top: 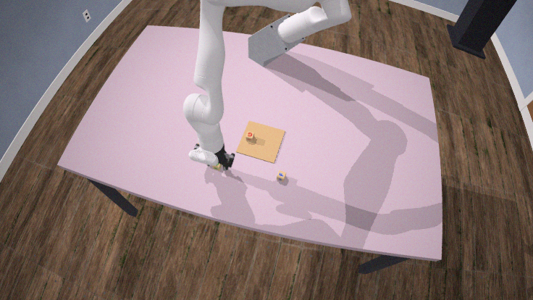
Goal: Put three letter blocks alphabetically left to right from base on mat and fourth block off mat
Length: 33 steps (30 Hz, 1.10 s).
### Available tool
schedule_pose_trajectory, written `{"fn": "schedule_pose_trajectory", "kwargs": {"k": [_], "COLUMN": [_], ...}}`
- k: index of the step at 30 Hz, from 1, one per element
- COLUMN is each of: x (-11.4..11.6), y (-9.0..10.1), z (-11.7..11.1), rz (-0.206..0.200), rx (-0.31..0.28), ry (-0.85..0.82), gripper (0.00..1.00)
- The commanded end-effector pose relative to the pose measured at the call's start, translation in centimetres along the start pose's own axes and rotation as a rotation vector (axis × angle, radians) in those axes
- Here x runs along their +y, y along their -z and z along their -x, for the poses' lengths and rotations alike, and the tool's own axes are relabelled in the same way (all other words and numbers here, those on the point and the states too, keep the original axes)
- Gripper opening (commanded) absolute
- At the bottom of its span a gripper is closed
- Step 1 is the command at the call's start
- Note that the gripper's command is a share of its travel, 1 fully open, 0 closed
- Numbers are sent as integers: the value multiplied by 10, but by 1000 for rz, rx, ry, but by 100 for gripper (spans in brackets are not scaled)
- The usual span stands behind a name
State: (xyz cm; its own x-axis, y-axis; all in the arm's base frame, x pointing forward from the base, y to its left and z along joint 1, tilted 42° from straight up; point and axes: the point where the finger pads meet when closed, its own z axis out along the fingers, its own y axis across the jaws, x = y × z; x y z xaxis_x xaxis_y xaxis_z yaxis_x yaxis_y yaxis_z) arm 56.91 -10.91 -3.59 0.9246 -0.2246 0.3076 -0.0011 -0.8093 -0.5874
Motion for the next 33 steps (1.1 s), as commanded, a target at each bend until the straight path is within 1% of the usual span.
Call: {"fn": "schedule_pose_trajectory", "kwargs": {"k": [1,2,18,19,33], "x": [1,1,1,1,1], "y": [1,1,1,1,1], "z": [-1,-1,-1,-1,-1], "rz": [1,1,1,1,1], "rx": [2,2,2,2,2], "ry": [0,0,0,0,0], "gripper": [62,41,41,21,21]}}
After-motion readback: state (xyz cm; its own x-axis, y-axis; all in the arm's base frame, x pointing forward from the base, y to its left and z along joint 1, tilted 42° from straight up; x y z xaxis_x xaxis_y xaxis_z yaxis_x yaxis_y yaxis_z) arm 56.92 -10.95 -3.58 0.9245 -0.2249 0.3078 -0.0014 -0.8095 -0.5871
